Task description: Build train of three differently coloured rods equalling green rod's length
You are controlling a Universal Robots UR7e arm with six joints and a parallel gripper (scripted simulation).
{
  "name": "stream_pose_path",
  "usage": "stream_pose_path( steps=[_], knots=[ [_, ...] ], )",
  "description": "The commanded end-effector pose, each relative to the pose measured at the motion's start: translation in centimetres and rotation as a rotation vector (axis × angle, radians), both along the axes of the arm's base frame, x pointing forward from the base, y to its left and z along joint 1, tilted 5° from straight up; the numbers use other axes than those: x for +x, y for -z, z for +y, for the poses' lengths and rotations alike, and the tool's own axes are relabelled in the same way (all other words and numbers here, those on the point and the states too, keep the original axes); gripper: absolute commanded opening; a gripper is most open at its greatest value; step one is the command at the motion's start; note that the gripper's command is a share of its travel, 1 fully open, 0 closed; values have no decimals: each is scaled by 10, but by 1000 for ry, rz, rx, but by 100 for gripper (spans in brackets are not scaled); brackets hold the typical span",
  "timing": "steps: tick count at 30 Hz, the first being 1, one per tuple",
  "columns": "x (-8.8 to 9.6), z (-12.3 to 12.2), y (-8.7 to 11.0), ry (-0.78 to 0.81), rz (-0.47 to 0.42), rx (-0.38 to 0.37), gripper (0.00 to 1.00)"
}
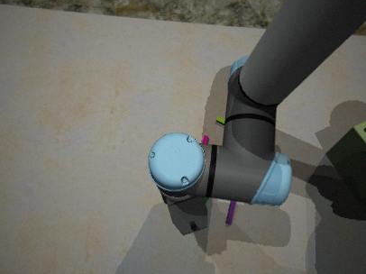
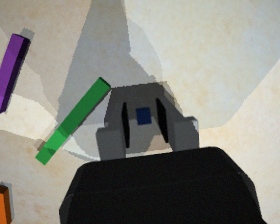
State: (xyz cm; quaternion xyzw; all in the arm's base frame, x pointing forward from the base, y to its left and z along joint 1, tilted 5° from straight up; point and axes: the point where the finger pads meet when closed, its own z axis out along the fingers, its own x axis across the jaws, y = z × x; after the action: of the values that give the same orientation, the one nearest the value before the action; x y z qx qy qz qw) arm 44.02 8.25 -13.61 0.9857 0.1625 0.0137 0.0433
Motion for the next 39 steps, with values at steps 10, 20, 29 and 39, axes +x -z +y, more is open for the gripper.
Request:
stream_pose_path(
  steps=[10,20,29,39],
  knots=[
    [0,0,0,0,-1,0,54],
    [0,0,0,0,-1,0,24],
    [0,0,0,0,-1,0,24],
    [0,0,0,0,-1,0,24]
  ],
)
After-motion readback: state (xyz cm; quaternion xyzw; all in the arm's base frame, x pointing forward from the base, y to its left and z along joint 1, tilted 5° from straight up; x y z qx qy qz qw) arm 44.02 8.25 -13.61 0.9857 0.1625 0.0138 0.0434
